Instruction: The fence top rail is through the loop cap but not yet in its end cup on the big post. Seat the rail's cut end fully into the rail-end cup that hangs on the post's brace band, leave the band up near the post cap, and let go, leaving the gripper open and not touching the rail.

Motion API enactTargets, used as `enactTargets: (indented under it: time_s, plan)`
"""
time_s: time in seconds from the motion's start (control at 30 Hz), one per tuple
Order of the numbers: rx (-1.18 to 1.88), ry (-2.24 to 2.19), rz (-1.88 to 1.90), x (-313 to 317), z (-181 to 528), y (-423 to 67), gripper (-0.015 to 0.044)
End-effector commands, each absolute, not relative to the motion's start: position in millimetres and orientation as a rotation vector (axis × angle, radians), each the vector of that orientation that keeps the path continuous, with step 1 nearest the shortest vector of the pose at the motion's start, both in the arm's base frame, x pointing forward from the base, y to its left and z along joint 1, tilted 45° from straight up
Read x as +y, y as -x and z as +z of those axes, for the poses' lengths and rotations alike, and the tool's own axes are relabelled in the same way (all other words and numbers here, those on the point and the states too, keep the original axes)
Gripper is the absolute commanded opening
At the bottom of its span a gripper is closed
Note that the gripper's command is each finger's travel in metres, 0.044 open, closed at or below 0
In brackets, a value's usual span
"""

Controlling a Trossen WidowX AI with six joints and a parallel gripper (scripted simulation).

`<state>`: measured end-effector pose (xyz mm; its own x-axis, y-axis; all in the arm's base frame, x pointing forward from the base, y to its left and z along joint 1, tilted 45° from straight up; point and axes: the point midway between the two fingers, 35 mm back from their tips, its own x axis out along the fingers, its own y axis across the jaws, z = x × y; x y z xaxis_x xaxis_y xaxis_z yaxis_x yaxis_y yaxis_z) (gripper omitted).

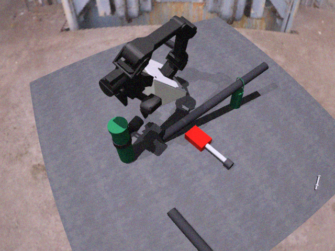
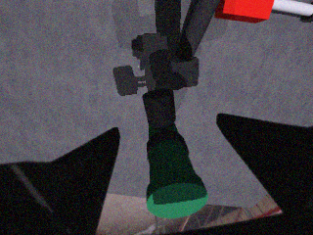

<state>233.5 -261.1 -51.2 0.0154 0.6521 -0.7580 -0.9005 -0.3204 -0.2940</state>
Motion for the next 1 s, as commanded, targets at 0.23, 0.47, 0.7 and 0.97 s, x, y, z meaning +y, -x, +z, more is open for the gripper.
enactTargets:
  time_s: [0.23, 0.47, 0.7, 0.97]
  plan:
    - [0.304, 1.015, 1.626, -238.0, -71.6, -231.4, 0.0440]
    - [0.300, 1.012, 1.629, -231.0, -80.2, -232.2, 0.0440]
    - [0.295, 1.010, 1.633, -223.4, -88.9, -232.8, 0.0440]
    - [0.290, 1.007, 1.637, -214.5, -98.6, -233.0, 0.0440]
